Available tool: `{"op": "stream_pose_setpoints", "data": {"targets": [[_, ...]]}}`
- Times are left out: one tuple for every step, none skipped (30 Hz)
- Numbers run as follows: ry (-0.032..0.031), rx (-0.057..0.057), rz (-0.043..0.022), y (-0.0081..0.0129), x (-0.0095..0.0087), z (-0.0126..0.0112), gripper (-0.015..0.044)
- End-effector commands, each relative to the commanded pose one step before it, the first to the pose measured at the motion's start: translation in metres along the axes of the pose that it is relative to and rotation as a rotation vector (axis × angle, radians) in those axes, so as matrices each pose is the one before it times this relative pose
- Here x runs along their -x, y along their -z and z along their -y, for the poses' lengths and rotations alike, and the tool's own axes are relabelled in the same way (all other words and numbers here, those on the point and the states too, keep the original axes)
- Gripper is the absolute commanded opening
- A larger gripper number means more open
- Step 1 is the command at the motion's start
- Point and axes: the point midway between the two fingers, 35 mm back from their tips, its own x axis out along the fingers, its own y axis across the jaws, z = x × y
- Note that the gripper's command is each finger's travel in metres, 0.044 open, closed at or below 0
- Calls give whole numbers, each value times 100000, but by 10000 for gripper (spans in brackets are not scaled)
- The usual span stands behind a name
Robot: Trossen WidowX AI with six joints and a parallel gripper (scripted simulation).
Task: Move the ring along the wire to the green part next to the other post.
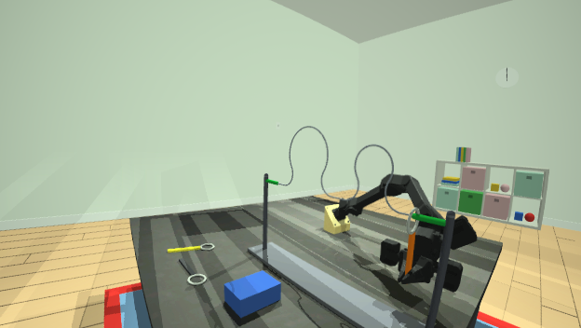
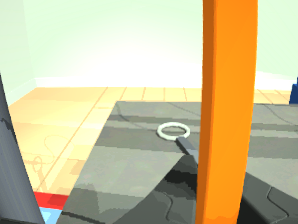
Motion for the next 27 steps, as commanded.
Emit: {"op": "stream_pose_setpoints", "data": {"targets": [[-731, -1603, -5785, -776, 1193, 215, -150], [27, 63, -1745, 1, 211, 104, -150], [30, 69, -1746, 3, 210, 105, -150], [44, 103, -1748, 4, 210, 109, -150], [52, 122, -1748, 5, 209, 111, -150], [57, 132, -1748, 6, 209, 113, -150], [60, 137, -1748, 6, 209, 113, -150], [63, 144, -1747, 6, 209, 114, -150], [92, 204, -1749, 7, 209, 121, -150], [107, 234, -1749, 7, 210, 124, -150], [115, 250, -1748, 6, 210, 126, -150], [119, 258, -1746, 6, 210, 127, -150], [126, 270, -1744, 6, 210, 128, -150], [184, 362, -1745, 7, 211, 139, -150], [215, 411, -1750, 7, 211, 145, -150], [231, 436, -1749, 7, 211, 148, -150], [239, 449, -1745, 8, 211, 149, -150], [254, 472, -1674, 9, 202, 152, -150], [500, 867, -1273, 15, 153, 251, -150], [429, 723, -327, 11, 36, 196, -150], [402, 672, -84, 10, 5, 178, -150], [418, 697, -23, 11, -4, 182, -150], [439, 732, -3, 12, -8, 188, -150], [551, 927, 4, 13, -9, 210, -150], [601, 1013, 6, 15, -11, 222, -150], [614, 1037, 6, 16, -12, 225, -150], [615, 1040, 6, 17, -13, 225, -150]]}}
